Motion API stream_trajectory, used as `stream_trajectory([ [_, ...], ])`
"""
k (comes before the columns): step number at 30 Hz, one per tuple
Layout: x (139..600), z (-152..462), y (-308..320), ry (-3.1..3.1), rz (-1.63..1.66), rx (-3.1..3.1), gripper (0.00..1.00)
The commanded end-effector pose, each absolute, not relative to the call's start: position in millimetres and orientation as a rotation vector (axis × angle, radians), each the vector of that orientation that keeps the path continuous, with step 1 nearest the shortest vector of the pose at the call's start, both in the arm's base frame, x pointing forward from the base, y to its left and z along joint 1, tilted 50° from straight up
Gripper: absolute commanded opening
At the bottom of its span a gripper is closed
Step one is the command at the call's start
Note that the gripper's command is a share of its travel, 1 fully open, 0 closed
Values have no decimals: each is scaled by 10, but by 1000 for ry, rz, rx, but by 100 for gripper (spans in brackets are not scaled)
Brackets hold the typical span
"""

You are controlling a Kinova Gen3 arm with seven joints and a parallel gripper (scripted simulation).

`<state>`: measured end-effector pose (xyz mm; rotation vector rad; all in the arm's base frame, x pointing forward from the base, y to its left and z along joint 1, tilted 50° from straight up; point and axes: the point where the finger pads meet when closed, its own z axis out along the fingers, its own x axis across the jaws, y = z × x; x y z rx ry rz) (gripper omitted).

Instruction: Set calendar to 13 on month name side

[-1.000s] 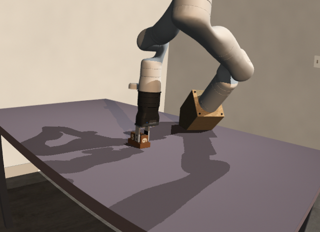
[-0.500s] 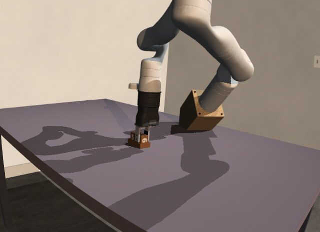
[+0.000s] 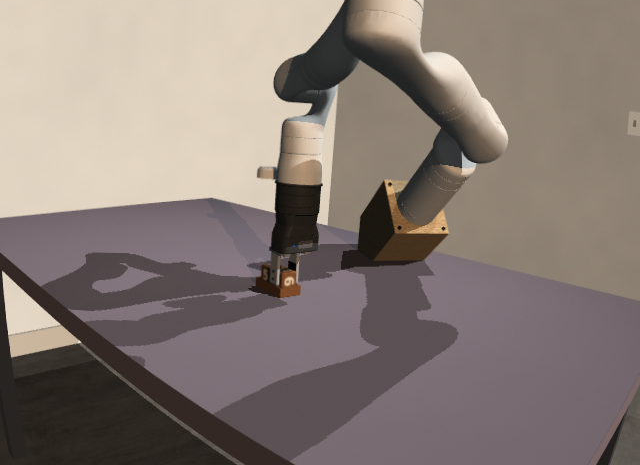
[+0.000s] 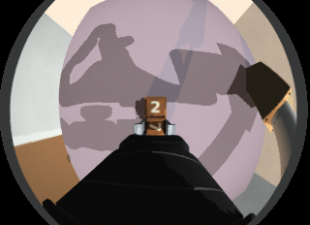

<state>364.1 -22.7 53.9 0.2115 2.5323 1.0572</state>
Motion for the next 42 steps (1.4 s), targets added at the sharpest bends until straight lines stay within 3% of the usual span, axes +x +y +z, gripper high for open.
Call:
stream_trajectory([
  [1,3642,542,-234,2532,1056,212,60],
  [10,3642,542,-234,2532,1056,212,60],
  [11,3642,542,-234,2532,1056,212,66],
  [13,3642,542,-234,2532,1056,212,66],
  [17,3642,542,-234,2532,1056,212,78],
  [21,3642,542,-234,2532,1056,212,78],
  [25,3642,542,-234,2532,1056,212,90],
  [42,3613,588,-281,2532,1056,212,90],
])
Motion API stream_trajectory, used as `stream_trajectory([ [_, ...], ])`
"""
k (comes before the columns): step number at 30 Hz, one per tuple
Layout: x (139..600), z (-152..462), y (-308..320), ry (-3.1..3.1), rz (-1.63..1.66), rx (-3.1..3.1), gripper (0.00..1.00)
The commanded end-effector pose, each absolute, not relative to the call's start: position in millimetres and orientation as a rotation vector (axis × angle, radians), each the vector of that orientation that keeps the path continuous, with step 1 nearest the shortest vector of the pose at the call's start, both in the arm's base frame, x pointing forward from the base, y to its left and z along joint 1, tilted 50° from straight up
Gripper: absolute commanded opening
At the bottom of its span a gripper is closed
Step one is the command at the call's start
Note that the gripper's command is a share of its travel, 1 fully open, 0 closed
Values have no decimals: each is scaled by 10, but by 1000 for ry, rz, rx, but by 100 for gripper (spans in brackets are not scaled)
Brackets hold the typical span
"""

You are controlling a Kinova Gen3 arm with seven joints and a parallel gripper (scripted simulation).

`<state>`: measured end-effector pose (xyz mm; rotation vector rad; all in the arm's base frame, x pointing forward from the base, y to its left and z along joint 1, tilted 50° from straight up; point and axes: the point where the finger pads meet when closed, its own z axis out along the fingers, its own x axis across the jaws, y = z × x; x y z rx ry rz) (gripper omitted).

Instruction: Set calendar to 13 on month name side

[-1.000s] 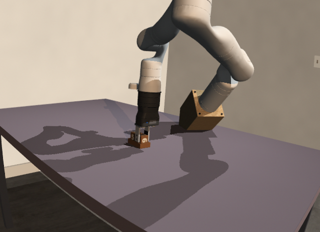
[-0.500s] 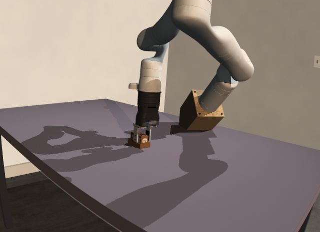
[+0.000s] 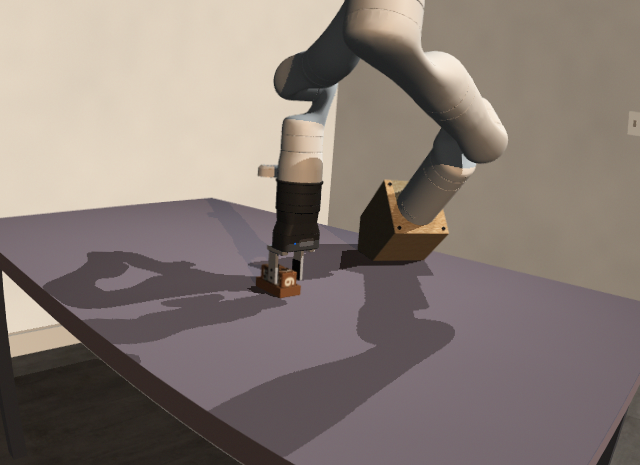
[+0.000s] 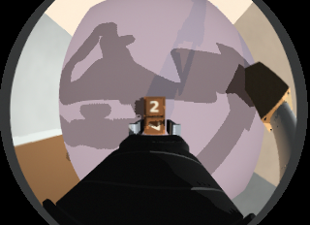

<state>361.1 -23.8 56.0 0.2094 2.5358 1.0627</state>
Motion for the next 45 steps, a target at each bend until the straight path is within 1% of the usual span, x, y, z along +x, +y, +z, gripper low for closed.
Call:
stream_trajectory([
  [1,3600,607,-300,2532,1056,212,90],
  [18,3311,1064,-763,2532,1056,212,90],
  [25,3275,1119,-819,2532,1056,212,90],
  [26,3275,1119,-819,2532,1056,212,100],
  [45,3275,1119,-819,2532,1056,212,100],
])
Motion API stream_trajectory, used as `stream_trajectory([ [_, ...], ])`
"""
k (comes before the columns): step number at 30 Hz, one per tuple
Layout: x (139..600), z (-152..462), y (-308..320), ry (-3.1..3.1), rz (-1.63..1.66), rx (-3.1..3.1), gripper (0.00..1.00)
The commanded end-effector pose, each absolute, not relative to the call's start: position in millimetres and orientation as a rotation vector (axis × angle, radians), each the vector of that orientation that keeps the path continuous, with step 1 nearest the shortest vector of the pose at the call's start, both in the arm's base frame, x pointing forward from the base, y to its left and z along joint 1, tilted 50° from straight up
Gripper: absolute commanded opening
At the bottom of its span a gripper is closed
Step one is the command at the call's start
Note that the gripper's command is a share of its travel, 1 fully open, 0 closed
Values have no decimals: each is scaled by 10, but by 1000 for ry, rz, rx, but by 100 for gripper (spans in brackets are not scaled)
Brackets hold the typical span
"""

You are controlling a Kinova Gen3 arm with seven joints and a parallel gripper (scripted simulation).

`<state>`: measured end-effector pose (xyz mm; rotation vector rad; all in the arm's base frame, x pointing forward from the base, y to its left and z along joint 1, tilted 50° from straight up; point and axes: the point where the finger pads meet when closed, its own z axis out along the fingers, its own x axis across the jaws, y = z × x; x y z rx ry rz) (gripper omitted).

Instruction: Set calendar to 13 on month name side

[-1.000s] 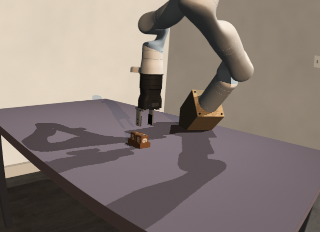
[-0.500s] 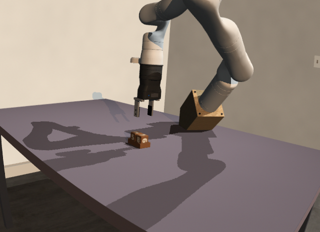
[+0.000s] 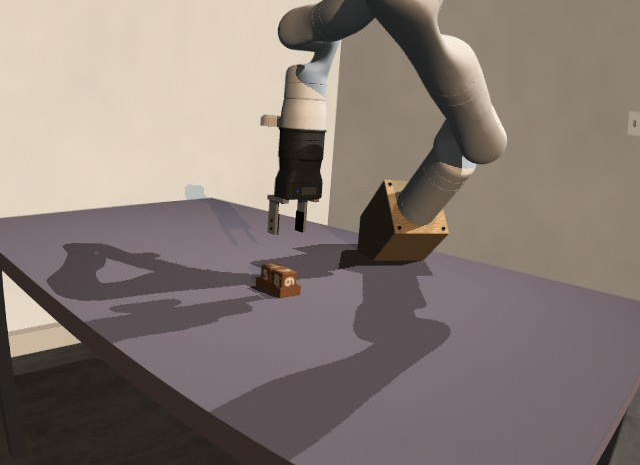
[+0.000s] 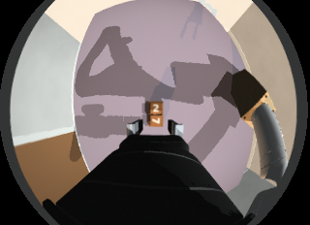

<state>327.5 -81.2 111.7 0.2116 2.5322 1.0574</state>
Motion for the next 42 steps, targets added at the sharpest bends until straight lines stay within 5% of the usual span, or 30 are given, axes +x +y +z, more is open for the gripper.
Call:
stream_trajectory([
  [1,3275,1119,-819,2532,1056,212,100],
  [42,2982,1580,-1286,2532,1056,212,100],
])
